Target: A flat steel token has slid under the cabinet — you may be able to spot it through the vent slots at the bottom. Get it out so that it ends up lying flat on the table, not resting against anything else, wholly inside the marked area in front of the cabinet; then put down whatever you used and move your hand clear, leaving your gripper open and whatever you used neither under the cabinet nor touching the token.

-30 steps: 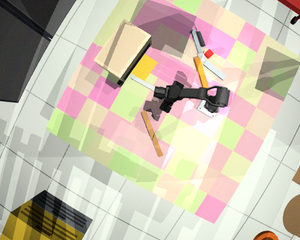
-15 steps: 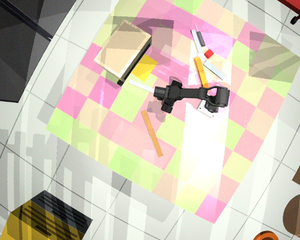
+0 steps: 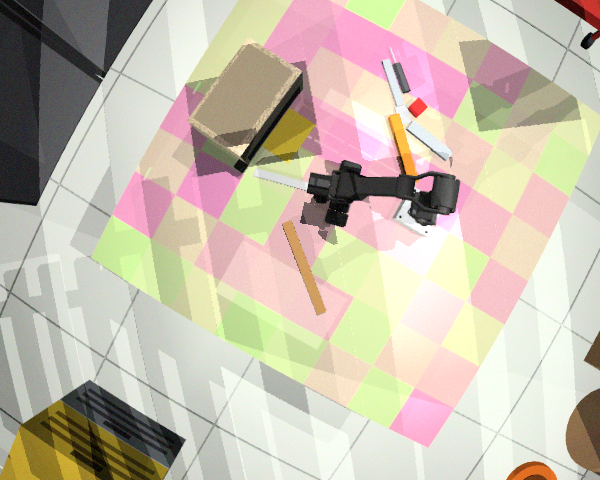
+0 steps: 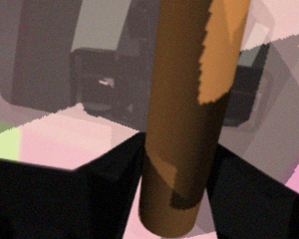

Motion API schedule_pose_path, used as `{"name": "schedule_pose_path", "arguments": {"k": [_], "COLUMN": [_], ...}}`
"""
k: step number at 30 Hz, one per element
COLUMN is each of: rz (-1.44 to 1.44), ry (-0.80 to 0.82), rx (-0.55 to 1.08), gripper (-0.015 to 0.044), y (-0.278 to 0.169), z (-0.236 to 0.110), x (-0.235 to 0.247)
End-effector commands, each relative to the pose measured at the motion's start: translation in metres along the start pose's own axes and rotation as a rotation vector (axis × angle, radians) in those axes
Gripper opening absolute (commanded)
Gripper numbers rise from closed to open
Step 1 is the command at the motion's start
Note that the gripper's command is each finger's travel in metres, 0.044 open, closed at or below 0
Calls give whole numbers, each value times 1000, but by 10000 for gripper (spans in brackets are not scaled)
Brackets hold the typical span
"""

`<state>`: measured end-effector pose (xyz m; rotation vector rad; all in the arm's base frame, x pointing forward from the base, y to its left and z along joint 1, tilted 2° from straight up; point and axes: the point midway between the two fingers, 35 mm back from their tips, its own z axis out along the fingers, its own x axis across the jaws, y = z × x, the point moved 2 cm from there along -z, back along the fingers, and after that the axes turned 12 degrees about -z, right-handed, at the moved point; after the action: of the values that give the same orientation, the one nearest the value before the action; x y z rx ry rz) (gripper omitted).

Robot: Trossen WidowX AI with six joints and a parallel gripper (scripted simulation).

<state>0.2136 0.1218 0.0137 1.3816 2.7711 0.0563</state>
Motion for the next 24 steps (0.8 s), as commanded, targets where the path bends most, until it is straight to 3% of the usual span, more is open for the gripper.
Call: {"name": "schedule_pose_path", "arguments": {"k": [1,24], "rz": [-43,-222], "ry": [3,3], "rx": [-3,-3], "gripper": [0,0], "y": [1,1], "z": [-1,-1], "x": [0,0]}}
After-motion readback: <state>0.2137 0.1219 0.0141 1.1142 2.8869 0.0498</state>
